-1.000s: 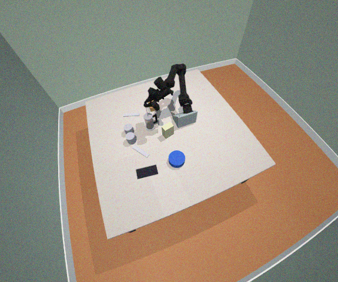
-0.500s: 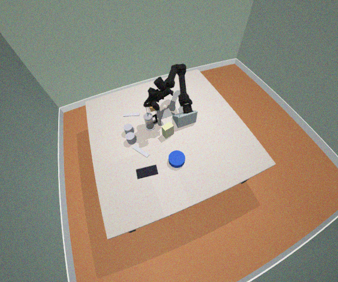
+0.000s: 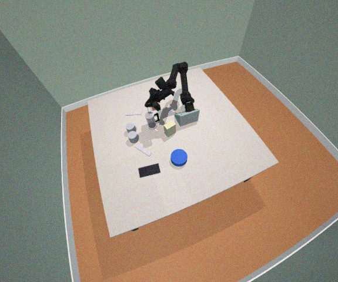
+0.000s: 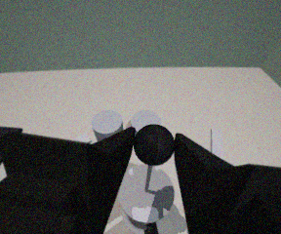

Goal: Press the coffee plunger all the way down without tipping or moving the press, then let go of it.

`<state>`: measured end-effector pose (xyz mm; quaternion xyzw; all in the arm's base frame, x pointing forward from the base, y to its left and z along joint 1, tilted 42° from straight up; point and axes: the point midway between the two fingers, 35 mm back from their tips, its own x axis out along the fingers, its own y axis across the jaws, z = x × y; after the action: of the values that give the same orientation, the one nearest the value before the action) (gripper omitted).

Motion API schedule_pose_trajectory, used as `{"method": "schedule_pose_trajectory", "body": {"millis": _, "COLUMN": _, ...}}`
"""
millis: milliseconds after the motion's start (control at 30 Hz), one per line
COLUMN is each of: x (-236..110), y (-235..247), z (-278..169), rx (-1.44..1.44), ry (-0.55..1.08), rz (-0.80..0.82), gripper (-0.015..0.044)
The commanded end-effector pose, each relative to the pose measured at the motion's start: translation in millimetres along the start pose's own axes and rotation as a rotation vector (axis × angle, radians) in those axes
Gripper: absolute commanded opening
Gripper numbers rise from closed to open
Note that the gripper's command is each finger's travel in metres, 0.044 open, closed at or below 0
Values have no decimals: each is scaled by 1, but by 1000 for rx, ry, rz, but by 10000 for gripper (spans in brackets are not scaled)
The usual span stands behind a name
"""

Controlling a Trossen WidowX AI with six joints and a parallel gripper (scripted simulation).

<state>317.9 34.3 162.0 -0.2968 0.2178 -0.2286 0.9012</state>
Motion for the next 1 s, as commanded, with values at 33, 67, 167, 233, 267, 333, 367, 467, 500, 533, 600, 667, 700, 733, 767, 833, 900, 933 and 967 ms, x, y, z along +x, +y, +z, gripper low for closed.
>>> {"method": "schedule_pose_trajectory", "body": {"millis": 33, "x": 9, "y": 3, "z": -19, "rx": -23, "ry": 27, "rz": 4, "gripper": 122}}
{"method": "schedule_pose_trajectory", "body": {"millis": 67, "x": 10, "y": 4, "z": -20, "rx": -23, "ry": 27, "rz": 5, "gripper": 122}}
{"method": "schedule_pose_trajectory", "body": {"millis": 167, "x": 13, "y": 4, "z": -24, "rx": -23, "ry": 27, "rz": 5, "gripper": 122}}
{"method": "schedule_pose_trajectory", "body": {"millis": 233, "x": 15, "y": 4, "z": -27, "rx": -22, "ry": 27, "rz": 5, "gripper": 122}}
{"method": "schedule_pose_trajectory", "body": {"millis": 267, "x": 16, "y": 4, "z": -28, "rx": -22, "ry": 27, "rz": 5, "gripper": 122}}
{"method": "schedule_pose_trajectory", "body": {"millis": 333, "x": 18, "y": 4, "z": -31, "rx": -22, "ry": 27, "rz": 5, "gripper": 122}}
{"method": "schedule_pose_trajectory", "body": {"millis": 367, "x": 19, "y": 4, "z": -32, "rx": -22, "ry": 27, "rz": 5, "gripper": 122}}
{"method": "schedule_pose_trajectory", "body": {"millis": 467, "x": 22, "y": 4, "z": -36, "rx": -22, "ry": 27, "rz": 5, "gripper": 122}}
{"method": "schedule_pose_trajectory", "body": {"millis": 500, "x": 23, "y": 4, "z": -38, "rx": -22, "ry": 27, "rz": 5, "gripper": 122}}
{"method": "schedule_pose_trajectory", "body": {"millis": 533, "x": 24, "y": 4, "z": -39, "rx": -22, "ry": 27, "rz": 5, "gripper": 122}}
{"method": "schedule_pose_trajectory", "body": {"millis": 600, "x": 26, "y": 4, "z": -42, "rx": -23, "ry": 26, "rz": 5, "gripper": 122}}
{"method": "schedule_pose_trajectory", "body": {"millis": 667, "x": 28, "y": 4, "z": -44, "rx": -23, "ry": 26, "rz": 5, "gripper": 122}}
{"method": "schedule_pose_trajectory", "body": {"millis": 700, "x": 29, "y": 4, "z": -46, "rx": -23, "ry": 26, "rz": 5, "gripper": 122}}
{"method": "schedule_pose_trajectory", "body": {"millis": 733, "x": 30, "y": 4, "z": -47, "rx": -23, "ry": 25, "rz": 5, "gripper": 122}}
{"method": "schedule_pose_trajectory", "body": {"millis": 767, "x": 31, "y": 4, "z": -48, "rx": -23, "ry": 25, "rz": 4, "gripper": 122}}
{"method": "schedule_pose_trajectory", "body": {"millis": 833, "x": 33, "y": 4, "z": -51, "rx": -23, "ry": 24, "rz": 4, "gripper": 122}}
{"method": "schedule_pose_trajectory", "body": {"millis": 900, "x": 35, "y": 4, "z": -54, "rx": -24, "ry": 23, "rz": 4, "gripper": 122}}
{"method": "schedule_pose_trajectory", "body": {"millis": 933, "x": 36, "y": 3, "z": -55, "rx": -24, "ry": 23, "rz": 3, "gripper": 122}}
{"method": "schedule_pose_trajectory", "body": {"millis": 967, "x": 37, "y": 3, "z": -56, "rx": -24, "ry": 22, "rz": 3, "gripper": 122}}
